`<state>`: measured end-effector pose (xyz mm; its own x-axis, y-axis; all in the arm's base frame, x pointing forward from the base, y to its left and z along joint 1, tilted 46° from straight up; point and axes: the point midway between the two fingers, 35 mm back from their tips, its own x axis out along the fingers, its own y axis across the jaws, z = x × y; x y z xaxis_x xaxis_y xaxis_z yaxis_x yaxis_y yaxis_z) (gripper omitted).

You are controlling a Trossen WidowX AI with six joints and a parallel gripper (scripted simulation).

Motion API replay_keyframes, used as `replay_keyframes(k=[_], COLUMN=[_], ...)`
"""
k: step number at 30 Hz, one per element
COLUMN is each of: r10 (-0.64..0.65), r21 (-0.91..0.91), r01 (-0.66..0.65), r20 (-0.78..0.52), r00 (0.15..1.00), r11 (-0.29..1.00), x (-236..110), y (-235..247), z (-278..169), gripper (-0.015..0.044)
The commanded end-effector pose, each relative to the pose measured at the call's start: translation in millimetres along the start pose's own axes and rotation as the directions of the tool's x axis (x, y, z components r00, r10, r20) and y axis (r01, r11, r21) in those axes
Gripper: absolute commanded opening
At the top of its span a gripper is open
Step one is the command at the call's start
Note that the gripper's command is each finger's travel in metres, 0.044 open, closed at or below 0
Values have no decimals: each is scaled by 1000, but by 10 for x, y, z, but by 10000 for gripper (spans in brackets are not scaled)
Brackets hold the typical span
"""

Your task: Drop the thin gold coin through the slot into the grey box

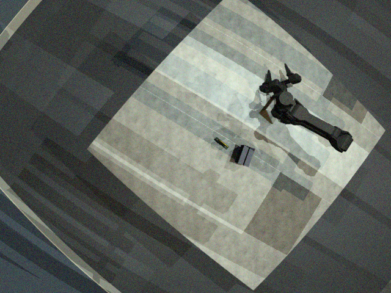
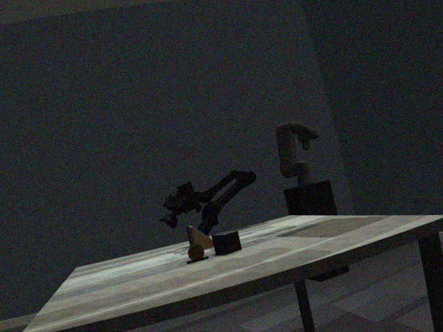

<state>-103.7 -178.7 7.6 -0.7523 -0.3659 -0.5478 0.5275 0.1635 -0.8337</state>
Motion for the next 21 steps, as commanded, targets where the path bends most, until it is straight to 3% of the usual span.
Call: replay_keyframes(k=[1,5,9,15,21], r10=[8,180,385,647,809], r21=[-15,-328,-662,-960,-964], r01=[-8,-150,-239,-182,63], r20=[4,63,81,0,-181], r00=[1000,982,919,762,559], r11=[1000,933,710,214,-259], x=[-2,-77,-268,-730,-1351], y=[8,205,500,992,1468], z=[23,459,905,1381,1626], gripper=[374,269,164,161,161])
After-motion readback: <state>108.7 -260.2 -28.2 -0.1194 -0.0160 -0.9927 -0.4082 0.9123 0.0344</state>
